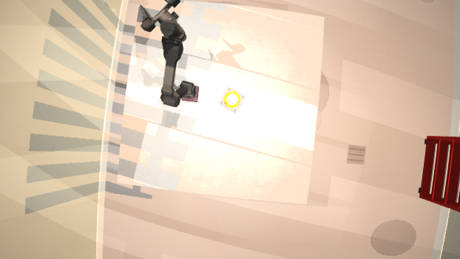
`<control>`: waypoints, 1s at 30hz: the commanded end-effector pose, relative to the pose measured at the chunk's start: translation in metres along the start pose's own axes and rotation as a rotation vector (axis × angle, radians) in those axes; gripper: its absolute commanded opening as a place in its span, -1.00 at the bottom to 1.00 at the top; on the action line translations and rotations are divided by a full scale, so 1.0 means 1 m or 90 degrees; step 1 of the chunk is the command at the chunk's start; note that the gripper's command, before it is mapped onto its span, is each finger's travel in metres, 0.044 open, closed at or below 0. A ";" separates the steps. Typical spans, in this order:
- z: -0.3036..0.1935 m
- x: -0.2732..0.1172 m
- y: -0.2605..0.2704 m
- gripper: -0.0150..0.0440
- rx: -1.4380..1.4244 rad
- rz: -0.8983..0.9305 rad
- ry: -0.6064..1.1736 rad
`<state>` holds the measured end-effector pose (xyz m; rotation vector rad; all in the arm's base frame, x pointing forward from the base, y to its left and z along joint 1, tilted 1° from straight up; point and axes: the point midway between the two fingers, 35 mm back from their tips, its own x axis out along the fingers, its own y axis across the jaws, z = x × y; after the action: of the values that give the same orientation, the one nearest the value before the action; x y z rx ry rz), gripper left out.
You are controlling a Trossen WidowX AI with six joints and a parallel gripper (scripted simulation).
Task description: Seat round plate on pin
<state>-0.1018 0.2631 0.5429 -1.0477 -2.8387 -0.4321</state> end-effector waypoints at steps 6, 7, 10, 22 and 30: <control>0.068 -0.034 0.078 0.33 0.341 0.223 -0.070; 0.078 -0.042 0.088 0.24 0.392 0.260 -0.073; 0.099 -0.061 0.108 -0.03 0.490 0.338 -0.073; 0.224 -0.240 0.171 -0.49 1.120 0.884 0.202; 0.282 -0.355 0.140 -0.49 1.364 1.191 0.613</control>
<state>0.2391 0.2634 0.2832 -1.3493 -0.2321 1.3810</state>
